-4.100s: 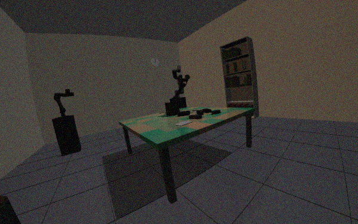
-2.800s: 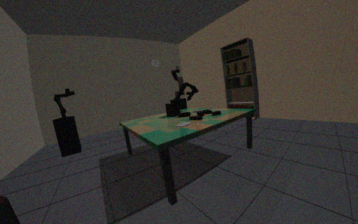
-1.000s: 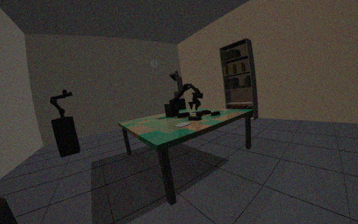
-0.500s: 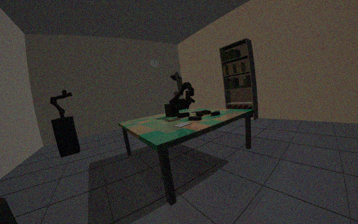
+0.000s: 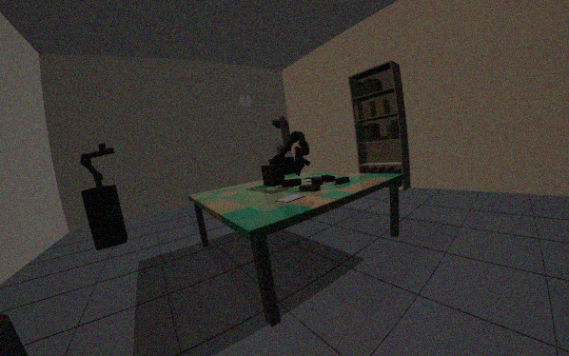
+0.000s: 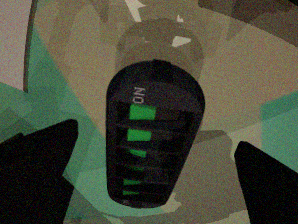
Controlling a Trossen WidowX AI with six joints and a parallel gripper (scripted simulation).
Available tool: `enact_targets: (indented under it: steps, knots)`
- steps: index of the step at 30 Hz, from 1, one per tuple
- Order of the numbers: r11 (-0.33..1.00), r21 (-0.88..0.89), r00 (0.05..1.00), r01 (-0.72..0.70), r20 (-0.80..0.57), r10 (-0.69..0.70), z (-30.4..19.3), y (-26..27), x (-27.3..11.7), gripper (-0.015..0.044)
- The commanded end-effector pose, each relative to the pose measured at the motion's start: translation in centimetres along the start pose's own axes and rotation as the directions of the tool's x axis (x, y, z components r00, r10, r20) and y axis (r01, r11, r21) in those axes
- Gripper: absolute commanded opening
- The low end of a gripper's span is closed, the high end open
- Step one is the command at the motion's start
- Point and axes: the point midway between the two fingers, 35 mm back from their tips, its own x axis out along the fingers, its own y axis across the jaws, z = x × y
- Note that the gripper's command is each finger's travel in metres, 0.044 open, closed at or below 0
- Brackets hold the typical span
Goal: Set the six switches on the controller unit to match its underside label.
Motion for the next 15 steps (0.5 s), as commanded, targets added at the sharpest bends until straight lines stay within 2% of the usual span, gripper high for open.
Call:
enact_targets:
  steps: [1, 15]
  knots:
    - [1.000, 0.012, 1.000, -0.008, 0.001, 0.008, -0.1, 0.1, 0.9, 0.0440]
    - [1.000, 0.012, 1.000, -0.009, 0.002, 0.009, 0.3, 0.2, 3.1, 0.0440]
